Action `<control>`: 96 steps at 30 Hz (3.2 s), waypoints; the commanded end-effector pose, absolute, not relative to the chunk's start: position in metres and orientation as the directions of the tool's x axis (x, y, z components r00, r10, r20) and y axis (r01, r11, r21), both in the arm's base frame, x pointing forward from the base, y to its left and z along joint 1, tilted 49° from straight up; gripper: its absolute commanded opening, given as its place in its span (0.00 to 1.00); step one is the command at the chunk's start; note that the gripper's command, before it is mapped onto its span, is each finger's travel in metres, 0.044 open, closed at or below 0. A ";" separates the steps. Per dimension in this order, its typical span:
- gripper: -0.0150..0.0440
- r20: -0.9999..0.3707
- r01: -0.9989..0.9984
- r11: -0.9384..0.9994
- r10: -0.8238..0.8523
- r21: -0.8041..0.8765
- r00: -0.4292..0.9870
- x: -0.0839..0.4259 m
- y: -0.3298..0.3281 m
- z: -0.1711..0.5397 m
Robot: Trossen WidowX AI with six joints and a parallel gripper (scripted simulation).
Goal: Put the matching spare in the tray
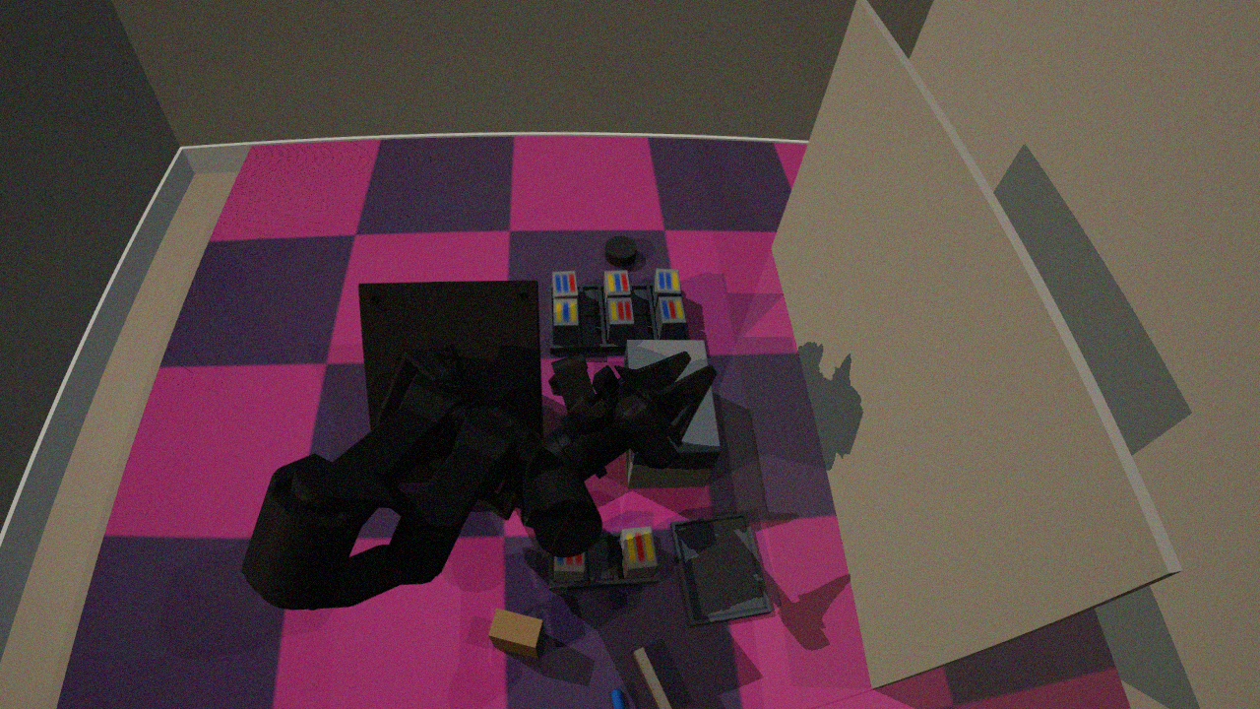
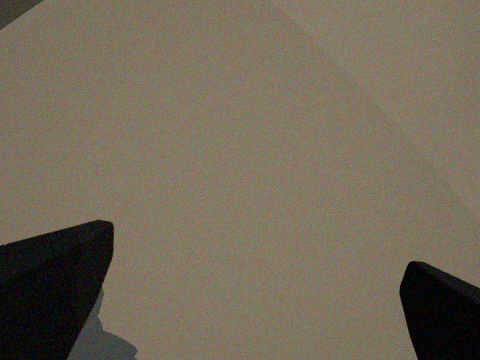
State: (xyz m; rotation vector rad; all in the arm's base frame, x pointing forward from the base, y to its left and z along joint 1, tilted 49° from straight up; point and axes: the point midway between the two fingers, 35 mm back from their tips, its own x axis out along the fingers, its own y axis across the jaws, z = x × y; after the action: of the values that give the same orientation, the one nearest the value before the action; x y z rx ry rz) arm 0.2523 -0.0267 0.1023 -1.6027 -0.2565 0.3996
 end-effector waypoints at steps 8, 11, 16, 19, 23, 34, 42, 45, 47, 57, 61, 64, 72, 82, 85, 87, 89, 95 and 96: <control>1.00 -0.123 -0.126 -0.017 0.387 -0.992 0.914 0.260 -0.031 0.099; 1.00 -0.239 -0.324 0.224 0.337 -0.919 0.911 0.293 -0.046 0.081; 1.00 -0.488 -0.538 0.575 0.257 -0.617 0.834 0.339 -0.058 0.044; 1.00 -0.639 -0.553 0.728 0.207 -0.405 0.740 0.358 -0.057 0.022; 1.00 -0.815 -0.454 0.872 0.123 -0.184 0.566 0.373 -0.051 -0.002; 1.00 -0.953 0.021 0.953 -0.304 -0.304 0.013 0.370 -0.027 -0.006; 1.00 -0.769 0.159 0.753 -0.631 -0.639 -0.105 0.375 -0.008 0.036; 1.00 -0.719 0.153 0.702 -0.684 -0.695 -0.124 0.372 -0.006 0.047; 1.00 -0.685 0.155 0.668 -0.718 -0.728 -0.124 0.372 -0.003 0.054; 1.00 -0.663 0.158 0.646 -0.738 -0.747 -0.122 0.373 -0.001 0.059; 1.00 -0.663 0.158 0.646 -0.738 -0.747 -0.122 0.373 -0.001 0.059; 1.00 -0.663 0.158 0.646 -0.738 -0.747 -0.122 0.373 -0.001 0.059; 1.00 -0.663 0.158 0.646 -0.738 -0.747 -0.122 0.373 -0.001 0.059; 1.00 -0.678 -0.319 0.673 -0.726 -0.667 -0.116 0.360 0.049 -0.009; 1.00 -0.682 -0.582 0.605 -0.722 -0.543 -0.115 0.344 0.075 -0.049; 1.00 -0.682 -0.739 0.522 -0.722 -0.426 -0.116 0.329 0.092 -0.077; 1.00 -0.681 -0.859 0.418 -0.723 -0.296 -0.117 0.312 0.106 -0.104; 1.00 -0.673 -0.987 0.163 -0.730 0.000 -0.120 0.272 0.126 -0.154; 1.00 -0.673 -0.987 0.163 -0.730 0.000 -0.120 0.272 0.126 -0.154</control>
State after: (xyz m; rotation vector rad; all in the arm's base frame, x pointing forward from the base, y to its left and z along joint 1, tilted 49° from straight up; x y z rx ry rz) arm 0.2894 0.1222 -0.1370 -1.5286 1.8970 0.4706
